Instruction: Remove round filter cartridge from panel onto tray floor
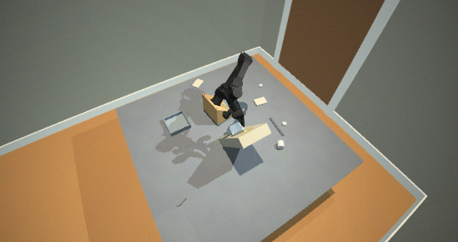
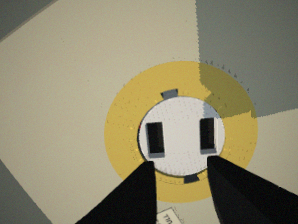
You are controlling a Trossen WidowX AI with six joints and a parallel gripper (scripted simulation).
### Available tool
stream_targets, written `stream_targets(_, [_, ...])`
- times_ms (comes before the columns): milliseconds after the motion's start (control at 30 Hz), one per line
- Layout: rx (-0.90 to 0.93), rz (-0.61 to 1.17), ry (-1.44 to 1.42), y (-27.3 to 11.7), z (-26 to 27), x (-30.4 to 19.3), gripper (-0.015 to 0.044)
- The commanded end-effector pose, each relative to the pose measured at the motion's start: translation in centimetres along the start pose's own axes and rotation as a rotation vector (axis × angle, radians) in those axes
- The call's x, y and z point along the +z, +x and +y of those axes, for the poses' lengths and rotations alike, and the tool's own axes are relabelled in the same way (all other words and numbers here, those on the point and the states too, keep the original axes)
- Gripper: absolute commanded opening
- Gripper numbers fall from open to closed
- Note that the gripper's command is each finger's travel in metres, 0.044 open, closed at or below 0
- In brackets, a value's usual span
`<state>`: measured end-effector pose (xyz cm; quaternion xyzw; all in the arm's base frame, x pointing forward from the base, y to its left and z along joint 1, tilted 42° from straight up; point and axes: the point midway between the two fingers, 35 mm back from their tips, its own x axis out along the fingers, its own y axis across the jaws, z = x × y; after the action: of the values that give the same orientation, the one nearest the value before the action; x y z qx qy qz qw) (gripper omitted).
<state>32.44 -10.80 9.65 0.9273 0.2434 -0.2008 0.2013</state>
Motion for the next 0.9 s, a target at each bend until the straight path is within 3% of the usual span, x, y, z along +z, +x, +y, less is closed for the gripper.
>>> stream_targets(0, [-0.005,-0.004,0.008,0.8,-0.2,0.2,0.0106])
stream_targets(867, [-0.002,0.001,0.009,2.2,-0.3,0.3,0.0106])
